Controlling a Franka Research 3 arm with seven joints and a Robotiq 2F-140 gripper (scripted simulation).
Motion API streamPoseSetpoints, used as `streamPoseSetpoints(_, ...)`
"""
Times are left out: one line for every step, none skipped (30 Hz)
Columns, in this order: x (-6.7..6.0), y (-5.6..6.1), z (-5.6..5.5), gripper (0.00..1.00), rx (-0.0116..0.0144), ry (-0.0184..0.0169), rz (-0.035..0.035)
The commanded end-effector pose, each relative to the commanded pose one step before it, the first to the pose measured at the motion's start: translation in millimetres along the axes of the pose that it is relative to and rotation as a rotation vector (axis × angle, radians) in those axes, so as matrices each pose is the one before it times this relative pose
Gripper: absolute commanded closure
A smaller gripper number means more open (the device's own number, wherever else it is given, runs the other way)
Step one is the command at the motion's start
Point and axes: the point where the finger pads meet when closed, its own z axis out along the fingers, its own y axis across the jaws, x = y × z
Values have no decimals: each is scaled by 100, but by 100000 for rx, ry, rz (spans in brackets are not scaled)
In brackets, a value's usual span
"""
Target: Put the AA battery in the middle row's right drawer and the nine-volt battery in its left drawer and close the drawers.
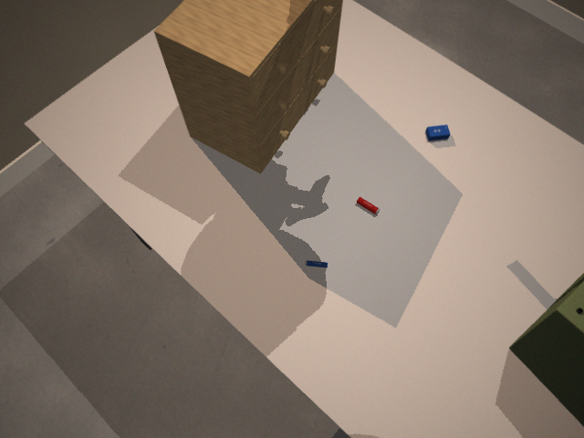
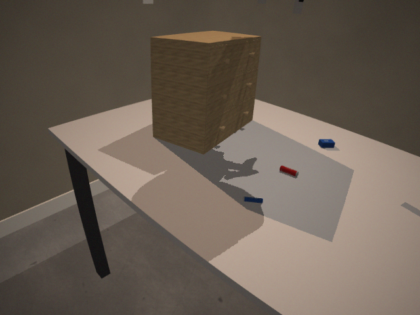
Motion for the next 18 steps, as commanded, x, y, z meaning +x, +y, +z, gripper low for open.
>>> streamPoseSetpoints(1043,1997,126,0,-2459,-627,-13105)
streamPoseSetpoints(988,2396,58,0,-1859,-822,-1857)
streamPoseSetpoints(0,0,0,0,0,0,0)
streamPoseSetpoints(0,0,0,0,0,0,0)
streamPoseSetpoints(0,0,0,0,0,0,0)
streamPoseSetpoints(0,0,0,0,0,0,0)
streamPoseSetpoints(737,2288,137,0,-1674,-946,-1778)
streamPoseSetpoints(515,2114,195,0,-1465,-998,-1666)
streamPoseSetpoints(0,0,0,0,0,0,0)
streamPoseSetpoints(330,1886,231,0,-1244,-990,-1517)
streamPoseSetpoints(0,0,0,0,0,0,0)
streamPoseSetpoints(188,1621,242,0,-1023,-927,-1335)
streamPoseSetpoints(0,0,0,0,0,0,0)
streamPoseSetpoints(88,1333,230,0,-810,-816,-1124)
streamPoseSetpoints(27,1039,201,0,-612,-673,-897)
streamPoseSetpoints(-1,755,155,0,-433,-496,-661)
streamPoseSetpoints(-13,494,108,0,-279,-339,-440)
streamPoseSetpoints(-11,273,62,0,-153,-193,-246)
